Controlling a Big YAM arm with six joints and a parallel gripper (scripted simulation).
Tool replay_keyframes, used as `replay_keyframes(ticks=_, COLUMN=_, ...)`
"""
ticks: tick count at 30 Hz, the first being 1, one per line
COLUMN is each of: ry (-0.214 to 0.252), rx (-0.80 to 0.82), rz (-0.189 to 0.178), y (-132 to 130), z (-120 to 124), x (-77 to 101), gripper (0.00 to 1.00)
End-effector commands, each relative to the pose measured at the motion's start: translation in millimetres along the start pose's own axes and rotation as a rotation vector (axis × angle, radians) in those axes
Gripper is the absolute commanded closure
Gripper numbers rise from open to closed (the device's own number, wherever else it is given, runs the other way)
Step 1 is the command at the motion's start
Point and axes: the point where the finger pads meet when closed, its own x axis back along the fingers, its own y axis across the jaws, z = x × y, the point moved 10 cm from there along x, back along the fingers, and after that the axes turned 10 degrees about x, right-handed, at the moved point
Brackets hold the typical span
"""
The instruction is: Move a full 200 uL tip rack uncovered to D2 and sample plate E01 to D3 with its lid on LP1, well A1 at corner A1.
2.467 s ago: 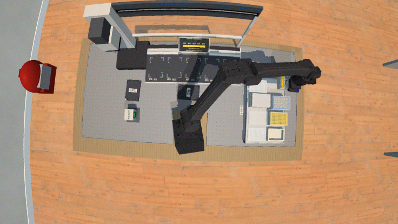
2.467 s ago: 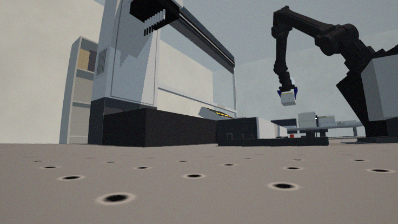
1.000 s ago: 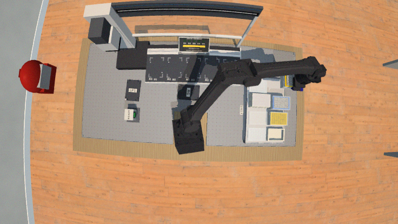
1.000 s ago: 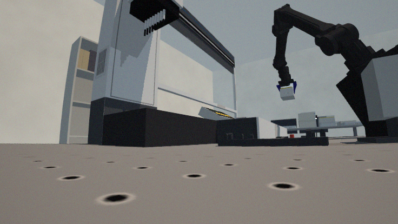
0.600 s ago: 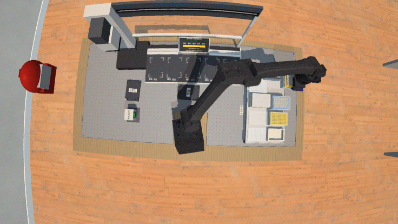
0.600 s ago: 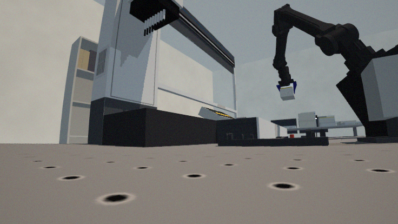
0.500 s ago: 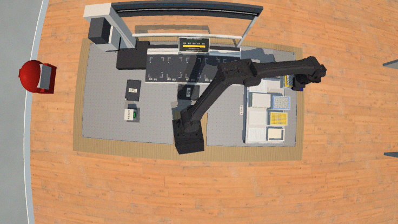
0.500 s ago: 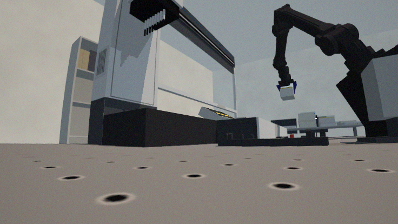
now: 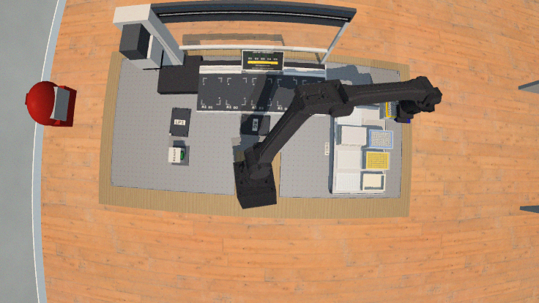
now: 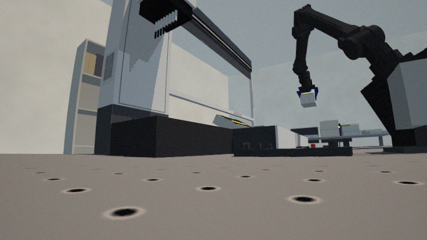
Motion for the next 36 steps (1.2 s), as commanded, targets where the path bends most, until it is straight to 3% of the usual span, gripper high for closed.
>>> replay_keyframes(ticks=1, ry=-0.1, rx=0.026, rz=-0.012, y=5.4, z=-6.8, x=52.1, gripper=1.0)
replay_keyframes(ticks=32, ry=-0.1, rx=0.026, rz=-0.012, y=5.4, z=-6.8, x=52.1, gripper=1.0)
replay_keyframes(ticks=33, ry=-0.065, rx=0.015, rz=-0.01, y=5.0, z=5.9, x=31.8, gripper=1.0)
replay_keyframes(ticks=36, ry=-0.056, rx=0.024, rz=-0.01, y=19.3, z=22.7, x=25.1, gripper=1.0)
